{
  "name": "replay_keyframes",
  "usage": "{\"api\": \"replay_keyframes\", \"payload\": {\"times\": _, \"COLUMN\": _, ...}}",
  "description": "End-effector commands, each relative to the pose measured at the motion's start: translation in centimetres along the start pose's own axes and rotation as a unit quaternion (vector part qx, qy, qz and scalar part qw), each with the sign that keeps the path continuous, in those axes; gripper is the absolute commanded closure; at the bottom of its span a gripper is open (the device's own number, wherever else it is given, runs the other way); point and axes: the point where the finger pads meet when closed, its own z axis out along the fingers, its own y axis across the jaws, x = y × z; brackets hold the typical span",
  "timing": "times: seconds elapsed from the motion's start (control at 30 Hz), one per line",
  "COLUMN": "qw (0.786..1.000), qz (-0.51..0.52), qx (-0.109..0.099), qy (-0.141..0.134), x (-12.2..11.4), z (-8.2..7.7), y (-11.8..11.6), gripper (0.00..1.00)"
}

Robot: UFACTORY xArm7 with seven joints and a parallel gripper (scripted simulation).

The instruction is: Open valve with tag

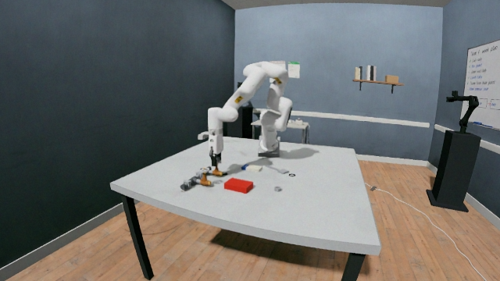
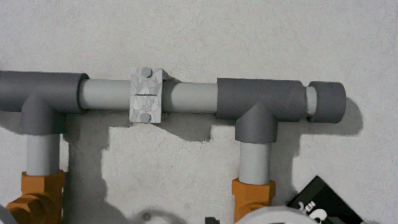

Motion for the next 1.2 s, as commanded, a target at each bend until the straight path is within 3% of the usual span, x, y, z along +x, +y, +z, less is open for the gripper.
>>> {"api": "replay_keyframes", "payload": {"times": 0.0, "qw": 1.0, "qz": 0.0, "qx": 0.001, "qy": 0.001, "x": 0.08, "z": -0.1, "y": -0.1, "gripper": 1.0}}
{"api": "replay_keyframes", "payload": {"times": 0.73, "qw": 1.0, "qz": -0.005, "qx": 0.001, "qy": 0.001, "x": 0.08, "z": -0.1, "y": -0.1, "gripper": 1.0}}
{"api": "replay_keyframes", "payload": {"times": 1.17, "qw": 0.996, "qz": -0.089, "qx": 0.001, "qy": 0.001, "x": 0.08, "z": -0.1, "y": -0.1, "gripper": 1.0}}
